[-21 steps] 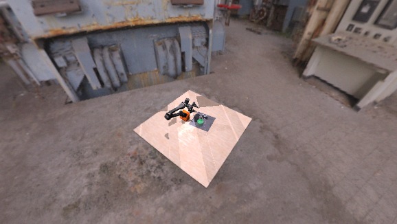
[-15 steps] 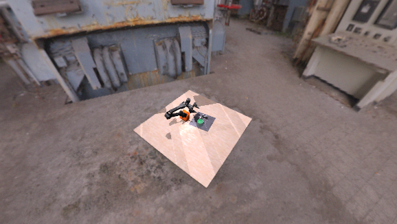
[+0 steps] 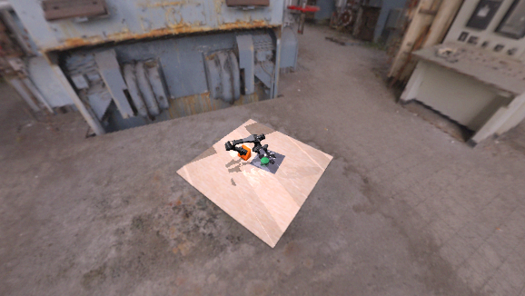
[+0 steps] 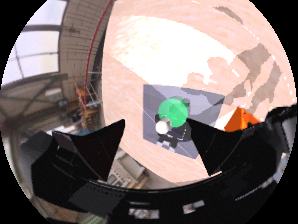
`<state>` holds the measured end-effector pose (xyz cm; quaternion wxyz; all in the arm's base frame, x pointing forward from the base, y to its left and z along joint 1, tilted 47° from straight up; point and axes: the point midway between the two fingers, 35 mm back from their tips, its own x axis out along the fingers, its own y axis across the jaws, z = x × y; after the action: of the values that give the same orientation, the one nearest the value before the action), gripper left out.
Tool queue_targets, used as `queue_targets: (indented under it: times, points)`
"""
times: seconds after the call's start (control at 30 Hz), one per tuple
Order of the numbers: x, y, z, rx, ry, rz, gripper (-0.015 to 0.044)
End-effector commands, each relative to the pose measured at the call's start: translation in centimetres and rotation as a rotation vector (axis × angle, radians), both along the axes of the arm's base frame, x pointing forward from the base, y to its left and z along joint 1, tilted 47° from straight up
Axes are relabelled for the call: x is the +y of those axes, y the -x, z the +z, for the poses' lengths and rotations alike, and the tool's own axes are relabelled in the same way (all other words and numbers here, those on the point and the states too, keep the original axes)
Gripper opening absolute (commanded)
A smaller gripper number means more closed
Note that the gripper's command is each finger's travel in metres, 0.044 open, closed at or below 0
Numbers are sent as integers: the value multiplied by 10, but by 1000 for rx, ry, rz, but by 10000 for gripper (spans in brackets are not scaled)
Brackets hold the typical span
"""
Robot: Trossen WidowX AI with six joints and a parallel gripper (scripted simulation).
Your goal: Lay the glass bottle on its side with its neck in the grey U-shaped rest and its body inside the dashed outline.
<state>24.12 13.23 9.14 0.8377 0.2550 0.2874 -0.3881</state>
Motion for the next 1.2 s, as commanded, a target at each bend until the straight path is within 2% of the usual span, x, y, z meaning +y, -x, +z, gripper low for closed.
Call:
queue_targets:
  times: [0.0, 0.23, 1.17]
  points:
    - [-16, -13, -5, 107, 43, -177, 440]
    - [-35, -24, -25, 319, 127, -413, 440]
    - [-14, -17, -48, 325, 127, -419, 440]
